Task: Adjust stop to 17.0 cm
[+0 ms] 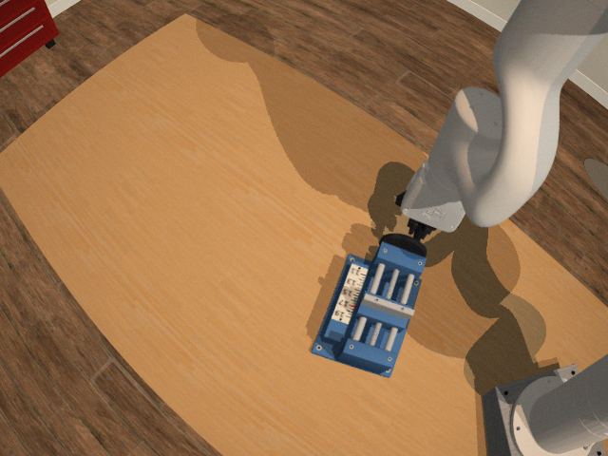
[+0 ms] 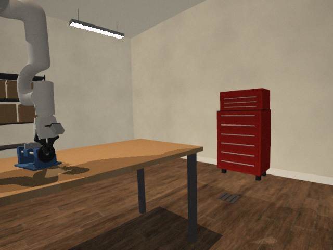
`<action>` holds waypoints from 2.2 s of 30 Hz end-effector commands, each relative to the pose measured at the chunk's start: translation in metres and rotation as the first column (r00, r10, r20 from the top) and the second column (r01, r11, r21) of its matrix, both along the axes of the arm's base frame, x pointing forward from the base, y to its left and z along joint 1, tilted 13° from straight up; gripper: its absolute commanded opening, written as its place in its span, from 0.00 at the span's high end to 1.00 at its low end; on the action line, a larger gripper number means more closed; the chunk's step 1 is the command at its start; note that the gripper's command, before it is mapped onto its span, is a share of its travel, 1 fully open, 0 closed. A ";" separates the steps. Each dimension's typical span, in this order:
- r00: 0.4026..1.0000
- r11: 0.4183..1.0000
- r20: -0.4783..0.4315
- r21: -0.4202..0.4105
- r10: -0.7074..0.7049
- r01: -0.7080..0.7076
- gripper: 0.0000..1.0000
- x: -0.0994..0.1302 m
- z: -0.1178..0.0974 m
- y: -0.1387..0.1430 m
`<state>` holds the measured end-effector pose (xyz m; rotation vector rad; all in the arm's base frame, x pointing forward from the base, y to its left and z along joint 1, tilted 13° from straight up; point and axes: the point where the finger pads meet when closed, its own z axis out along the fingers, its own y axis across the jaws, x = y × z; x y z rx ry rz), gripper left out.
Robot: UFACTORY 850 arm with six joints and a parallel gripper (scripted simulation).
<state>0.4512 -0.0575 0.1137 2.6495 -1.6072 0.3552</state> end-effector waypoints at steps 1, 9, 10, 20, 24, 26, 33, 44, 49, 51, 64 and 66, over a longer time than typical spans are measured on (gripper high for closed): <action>1.000 1.000 -0.005 0.004 0.000 0.000 0.94 0.004 0.003 0.002; 1.000 1.000 -0.005 0.004 0.000 0.000 0.94 0.008 0.005 0.005; 1.000 1.000 -0.005 0.004 0.000 0.000 0.94 0.009 0.005 0.005; 1.000 1.000 -0.005 0.004 0.000 0.000 0.94 0.016 0.006 0.009; 1.000 1.000 -0.005 0.004 0.000 0.000 0.94 0.019 0.005 0.010; 1.000 1.000 -0.005 0.004 0.000 0.000 0.94 0.020 0.005 0.011; 1.000 1.000 -0.005 0.004 0.000 0.000 0.94 0.023 0.004 0.012; 1.000 1.000 -0.005 0.004 0.000 0.000 0.94 0.024 0.004 0.012; 1.000 1.000 -0.005 0.004 0.000 0.000 0.94 0.024 0.004 0.012; 1.000 1.000 -0.005 0.004 0.000 0.000 0.94 0.024 0.004 0.012; 1.000 1.000 -0.005 0.004 0.000 0.000 0.43 0.024 0.004 0.012; 1.000 1.000 -0.005 0.004 0.000 0.000 0.43 0.024 0.004 0.012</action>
